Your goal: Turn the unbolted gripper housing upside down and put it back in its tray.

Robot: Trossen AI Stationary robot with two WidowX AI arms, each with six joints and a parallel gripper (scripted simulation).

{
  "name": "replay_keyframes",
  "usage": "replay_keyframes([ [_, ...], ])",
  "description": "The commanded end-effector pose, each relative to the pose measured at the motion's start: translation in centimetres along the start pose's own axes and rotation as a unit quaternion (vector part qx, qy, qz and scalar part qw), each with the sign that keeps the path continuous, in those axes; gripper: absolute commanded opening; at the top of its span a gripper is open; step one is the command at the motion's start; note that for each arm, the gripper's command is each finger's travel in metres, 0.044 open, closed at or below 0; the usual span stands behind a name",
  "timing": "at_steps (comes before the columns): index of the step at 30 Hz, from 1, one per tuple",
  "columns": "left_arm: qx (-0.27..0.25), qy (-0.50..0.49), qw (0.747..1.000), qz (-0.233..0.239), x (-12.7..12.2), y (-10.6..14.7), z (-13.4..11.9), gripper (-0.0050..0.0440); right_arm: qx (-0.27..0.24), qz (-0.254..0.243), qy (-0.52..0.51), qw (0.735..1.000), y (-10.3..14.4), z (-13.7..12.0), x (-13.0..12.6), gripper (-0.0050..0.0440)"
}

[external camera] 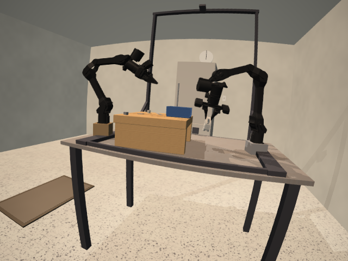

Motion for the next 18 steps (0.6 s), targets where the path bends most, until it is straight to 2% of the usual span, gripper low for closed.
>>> replay_keyframes([
  [1, 0.002, -0.012, 1.000, 0.001, 0.34, 0.50, 0.51, 0.0119, -0.010, 0.001, -0.002, 1.000, 0.38, 0.48, -0.01, 0.0440],
  [18, 0.000, -0.023, 0.999, -0.046, -0.46, 0.13, 1.49, 0.0119, -0.010, 0.001, -0.002, 1.000, 0.38, 0.48, -0.01, 0.0440],
])
Point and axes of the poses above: on each arm, the point midway between the two fingers, 35 mm back from their tips, its own y axis back along the fingers, its own x axis across the jaws, z = x × y, the point moved 3 cm from there along y, back along the fingers, and after that the axes turned 6 degrees about y, right-handed, at the moved point
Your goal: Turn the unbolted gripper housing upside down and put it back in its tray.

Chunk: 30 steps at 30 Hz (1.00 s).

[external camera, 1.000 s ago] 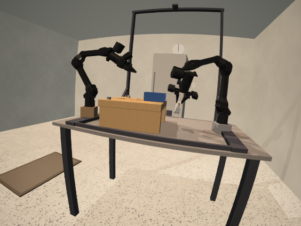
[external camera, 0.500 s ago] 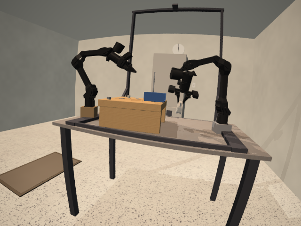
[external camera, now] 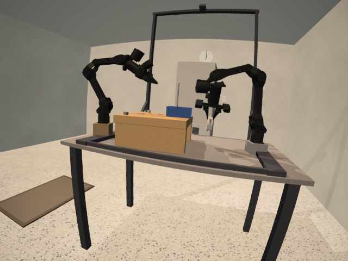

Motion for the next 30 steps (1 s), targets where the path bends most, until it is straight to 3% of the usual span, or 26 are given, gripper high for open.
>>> replay_keyframes([
  [1, 0.002, -0.011, 1.000, 0.003, 0.31, 0.54, 0.43, 0.0119, -0.010, 0.001, -0.002, 1.000, 0.38, 0.48, -0.01, 0.0440],
  [30, 0.003, 0.000, 1.000, -0.022, -0.25, 0.66, 0.87, 0.0119, -0.010, 0.001, -0.002, 1.000, 0.38, 0.48, -0.01, 0.0440],
])
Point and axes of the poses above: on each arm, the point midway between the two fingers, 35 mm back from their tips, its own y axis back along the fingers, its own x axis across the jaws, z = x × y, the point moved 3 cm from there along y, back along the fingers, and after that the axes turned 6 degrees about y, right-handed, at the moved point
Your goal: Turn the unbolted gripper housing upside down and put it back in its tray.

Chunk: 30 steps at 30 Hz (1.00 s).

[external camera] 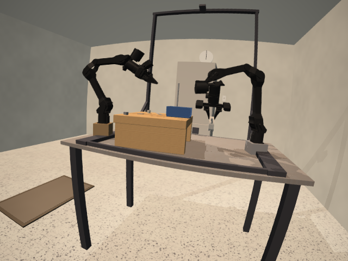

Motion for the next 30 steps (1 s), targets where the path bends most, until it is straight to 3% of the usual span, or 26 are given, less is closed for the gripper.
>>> replay_keyframes([
  [1, 0.002, 0.011, 1.000, 0.020, 0.11, 0.67, 0.26, 0.0119, -0.010, 0.001, -0.002, 1.000, 0.38, 0.48, -0.01, 0.0440],
  [30, -0.011, 0.206, 0.972, 0.110, -0.42, 0.63, 0.29, 0.0119, -0.010, 0.001, -0.002, 1.000, 0.38, 0.48, -0.01, 0.0440],
])
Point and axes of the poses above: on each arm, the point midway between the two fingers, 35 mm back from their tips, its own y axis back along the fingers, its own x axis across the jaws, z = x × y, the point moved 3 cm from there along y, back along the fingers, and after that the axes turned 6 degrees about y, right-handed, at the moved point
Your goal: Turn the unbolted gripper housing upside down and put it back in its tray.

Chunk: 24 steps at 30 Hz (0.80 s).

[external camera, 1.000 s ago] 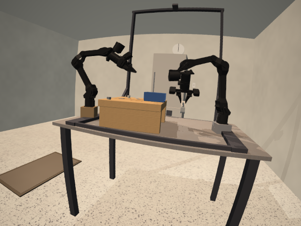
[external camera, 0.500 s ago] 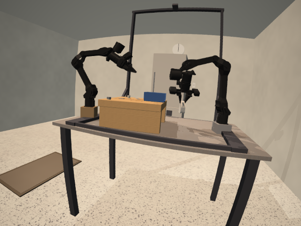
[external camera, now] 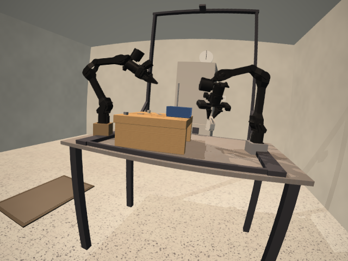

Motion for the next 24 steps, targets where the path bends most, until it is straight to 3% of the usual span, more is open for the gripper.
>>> replay_keyframes([
  [1, -0.004, 0.028, 0.999, 0.028, -0.27, 0.58, 0.23, 0.0119, -0.010, 0.001, -0.002, 1.000, 0.38, 0.48, -0.01, 0.0440],
  [24, -0.015, 0.192, 0.976, 0.103, -0.73, 0.54, 0.27, 0.0119, -0.010, 0.001, -0.002, 1.000, 0.38, 0.48, -0.01, 0.0440],
])
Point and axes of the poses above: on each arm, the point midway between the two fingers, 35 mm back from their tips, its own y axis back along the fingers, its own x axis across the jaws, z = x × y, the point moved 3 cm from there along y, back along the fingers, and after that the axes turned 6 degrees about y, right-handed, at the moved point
